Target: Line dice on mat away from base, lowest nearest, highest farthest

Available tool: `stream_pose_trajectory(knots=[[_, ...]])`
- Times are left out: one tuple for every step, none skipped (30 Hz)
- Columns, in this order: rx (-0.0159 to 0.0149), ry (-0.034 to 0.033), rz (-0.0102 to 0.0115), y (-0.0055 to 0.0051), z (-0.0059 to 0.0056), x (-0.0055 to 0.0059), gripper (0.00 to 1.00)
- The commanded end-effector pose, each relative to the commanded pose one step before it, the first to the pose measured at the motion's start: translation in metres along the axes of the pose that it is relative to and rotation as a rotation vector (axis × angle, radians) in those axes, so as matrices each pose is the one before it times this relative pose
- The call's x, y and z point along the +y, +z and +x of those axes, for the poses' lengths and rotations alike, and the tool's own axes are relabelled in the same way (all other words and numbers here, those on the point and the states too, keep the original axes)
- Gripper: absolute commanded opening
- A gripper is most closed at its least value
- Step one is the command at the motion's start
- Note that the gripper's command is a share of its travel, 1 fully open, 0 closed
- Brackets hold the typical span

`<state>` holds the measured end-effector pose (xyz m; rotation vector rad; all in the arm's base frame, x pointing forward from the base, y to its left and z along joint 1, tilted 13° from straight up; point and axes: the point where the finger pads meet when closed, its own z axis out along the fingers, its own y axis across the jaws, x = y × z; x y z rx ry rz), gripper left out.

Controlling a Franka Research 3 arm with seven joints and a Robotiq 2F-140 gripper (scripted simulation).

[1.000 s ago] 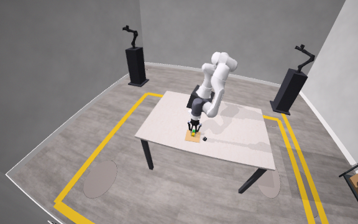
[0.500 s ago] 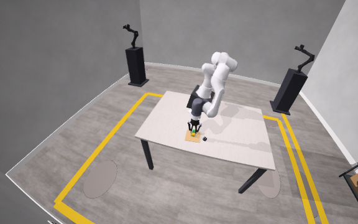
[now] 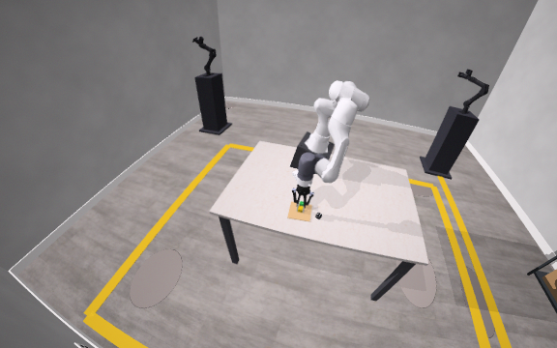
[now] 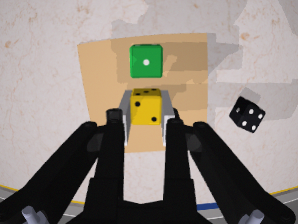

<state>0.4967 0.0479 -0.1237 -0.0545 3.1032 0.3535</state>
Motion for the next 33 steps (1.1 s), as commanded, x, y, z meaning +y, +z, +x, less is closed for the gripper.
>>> stream_pose_trajectory(knots=[[-0.00091, -0.00372, 0.00094, 0.00038, -0.00062, -0.00056, 0.16], [0.0, 0.0, 0.0, 0.0, 0.0, 0.0, 0.16], [0.0, 0.0, 0.0, 0.00004, 0.0, 0.0, 0.16], [0.0, 0.0, 0.0, 0.00007, 0.0, 0.0, 0.16], [0.0, 0.0, 0.0, 0.00011, 0.0, 0.0, 0.16], [0.0, 0.0, 0.0, 0.00015, 0.0, 0.0, 0.16], [0.0, 0.0, 0.0, 0.00018, 0.0, 0.0, 0.16], [0.0, 0.0, 0.0, 0.00022, 0.0, 0.0, 0.16], [0.0, 0.0, 0.0, 0.00025, 0.0, 0.0, 0.16], [0.0, 0.0, 0.0, 0.00027, 0.0, 0.0, 0.16], [0.0, 0.0, 0.0, 0.00029, 0.0, 0.0, 0.16], [0.0, 0.0, 0.0, 0.00029, 0.0, 0.0, 0.16], [0.0, 0.0, 0.0, 0.00029, 0.0, 0.0, 0.16], [0.0, 0.0, 0.0, 0.00029, 0.0, 0.0, 0.16], [0.0, 0.0, 0.0, 0.00027, 0.0, 0.0, 0.16], [0.0, 0.0, 0.0, 0.00025, 0.0, 0.0, 0.16], [0.0, 0.0, 0.0, 0.00022, 0.0, 0.0, 0.16], [0.0, 0.0, 0.0, 0.0, 0.0, 0.0, 0.16], [0.0, 0.0, 0.0, 0.0, 0.0, 0.0, 0.16], [0.0, 0.0, 0.0, 0.00018, 0.0, 0.0, 0.16], [0.0, 0.0, 0.0, 0.00015, 0.0, 0.0, 0.16], [0.0, 0.0, 0.0, 0.00011, 0.0, 0.0, 0.16], [0.0, 0.0, 0.0, 0.00007, 0.0, 0.0, 0.16], [0.0, 0.0, 0.0, 0.00004, 0.0, 0.0, 0.16], [0.0, 0.0, 0.0, 0.00002, 0.0, 0.0, 0.16], [0.0, 0.0, 0.0, 0.0, 0.0, 0.0, 0.16], [0.0, 0.0, 0.0, 0.0, 0.0, 0.0, 0.16], [0.0, 0.0, 0.0, 0.0, 0.0, 0.0, 0.16], [0.0, 0.0, 0.0, 0.0, 0.0, 0.0, 0.16], [0.0, 0.0, 0.0, 0.0, 0.0, 0.0, 0.16], [0.0, 0.0, 0.0, 0.0, 0.0, 0.0, 0.16], [0.0, 0.0, 0.0, 0.0, 0.0, 0.0, 0.16], [0.0, 0.0, 0.0, 0.0, 0.0, 0.0, 0.16]])
